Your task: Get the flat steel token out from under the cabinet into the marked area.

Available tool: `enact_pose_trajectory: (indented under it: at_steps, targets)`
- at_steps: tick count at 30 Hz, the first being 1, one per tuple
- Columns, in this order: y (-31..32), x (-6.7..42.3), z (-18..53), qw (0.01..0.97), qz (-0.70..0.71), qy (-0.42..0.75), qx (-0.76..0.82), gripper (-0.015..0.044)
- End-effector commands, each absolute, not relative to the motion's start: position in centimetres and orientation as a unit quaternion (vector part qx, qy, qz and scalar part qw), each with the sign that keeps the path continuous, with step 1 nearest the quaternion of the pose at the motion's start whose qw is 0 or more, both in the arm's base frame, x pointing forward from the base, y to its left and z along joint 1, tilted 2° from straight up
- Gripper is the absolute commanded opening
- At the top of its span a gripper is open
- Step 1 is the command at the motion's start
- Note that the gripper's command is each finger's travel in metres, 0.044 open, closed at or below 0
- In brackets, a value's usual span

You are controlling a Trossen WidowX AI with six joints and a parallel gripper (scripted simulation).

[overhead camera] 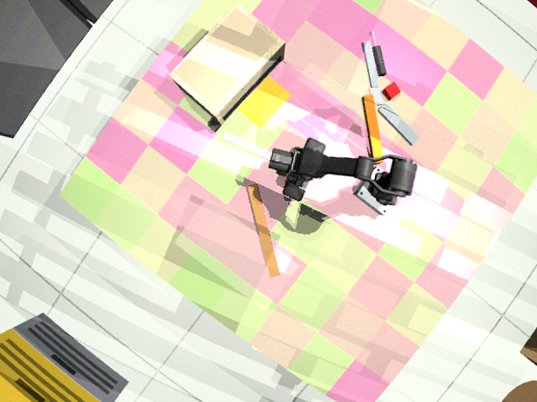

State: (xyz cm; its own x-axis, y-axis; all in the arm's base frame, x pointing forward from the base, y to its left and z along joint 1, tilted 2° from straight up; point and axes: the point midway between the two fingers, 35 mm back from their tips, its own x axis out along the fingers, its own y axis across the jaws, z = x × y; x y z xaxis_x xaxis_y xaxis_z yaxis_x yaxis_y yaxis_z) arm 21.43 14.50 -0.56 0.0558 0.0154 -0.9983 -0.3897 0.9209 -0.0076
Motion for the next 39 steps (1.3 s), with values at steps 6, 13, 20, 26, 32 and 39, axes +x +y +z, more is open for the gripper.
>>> enact_pose_trajectory:
  at_steps: [6,13,20,26,32,39]
  targets:
    - [14.58,21.45,-0.48,0.707,0.171,0.665,-0.168,0.0]
    - [14.59,21.45,-0.48,0.702,0.189,0.66,-0.187,0.0]
    - [14.59,21.45,-0.47,0.697,0.208,0.655,-0.207,0.0]
    - [14.59,21.45,-0.46,0.692,0.223,0.65,-0.223,0.0]
    - [14.5,21.49,-0.45,0.687,0.236,0.645,-0.237,0.0]
    - [13.89,21.83,-0.45,0.686,0.238,0.644,-0.24,0.0]
